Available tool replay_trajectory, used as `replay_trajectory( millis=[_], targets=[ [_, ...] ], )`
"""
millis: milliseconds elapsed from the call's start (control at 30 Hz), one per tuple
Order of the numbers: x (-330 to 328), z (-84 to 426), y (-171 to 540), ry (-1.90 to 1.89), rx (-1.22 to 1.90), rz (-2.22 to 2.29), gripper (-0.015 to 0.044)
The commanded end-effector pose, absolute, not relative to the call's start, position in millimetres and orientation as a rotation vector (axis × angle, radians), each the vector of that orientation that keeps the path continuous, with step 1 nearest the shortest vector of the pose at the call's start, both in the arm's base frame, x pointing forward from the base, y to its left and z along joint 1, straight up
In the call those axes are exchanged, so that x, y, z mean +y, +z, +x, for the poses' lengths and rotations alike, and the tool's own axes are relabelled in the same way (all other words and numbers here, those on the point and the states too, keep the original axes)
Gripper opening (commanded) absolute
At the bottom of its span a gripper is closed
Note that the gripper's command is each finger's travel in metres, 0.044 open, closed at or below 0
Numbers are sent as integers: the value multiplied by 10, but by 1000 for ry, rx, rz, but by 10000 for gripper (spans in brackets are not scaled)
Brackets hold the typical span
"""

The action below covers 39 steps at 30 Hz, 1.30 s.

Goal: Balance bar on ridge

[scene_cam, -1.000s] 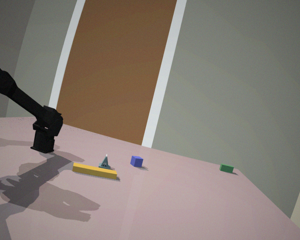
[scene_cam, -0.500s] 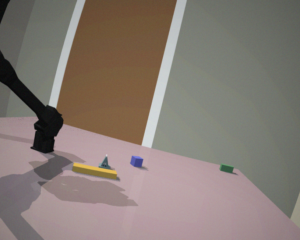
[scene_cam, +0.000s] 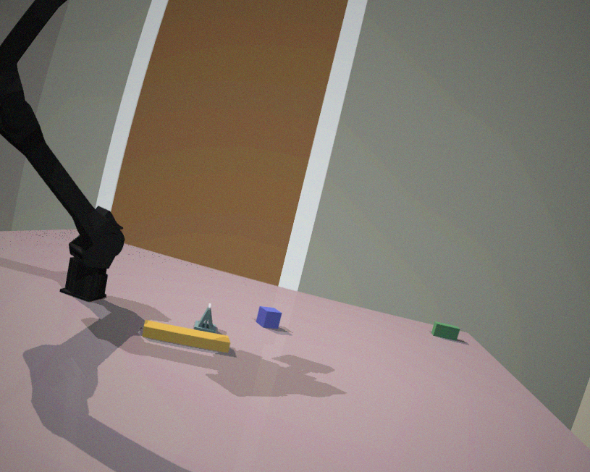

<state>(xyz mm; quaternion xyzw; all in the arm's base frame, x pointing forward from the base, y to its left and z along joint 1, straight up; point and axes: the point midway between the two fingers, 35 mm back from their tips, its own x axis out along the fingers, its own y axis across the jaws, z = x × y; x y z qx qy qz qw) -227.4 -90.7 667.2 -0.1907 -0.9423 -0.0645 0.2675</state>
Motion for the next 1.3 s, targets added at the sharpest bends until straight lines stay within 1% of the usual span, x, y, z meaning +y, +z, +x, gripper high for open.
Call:
replay_trajectory(
  millis=[0, 200, 367, 633, 733, 1000, 1267],
  targets=[
    [-582, -2068, 6805, -12, -2443, -544, 315],
    [136, -1461, 7008, 242, -2188, -639, 315],
    [631, -896, 7041, 402, -1957, -690, 315],
    [1187, 28, 6902, 563, -1595, -732, 315],
    [1370, 463, 6767, 607, -1429, -747, 315],
    [1622, 1592, 6217, 661, -985, -761, 315],
    [1547, 2561, 5454, 642, -553, -741, 315]
  ],
)
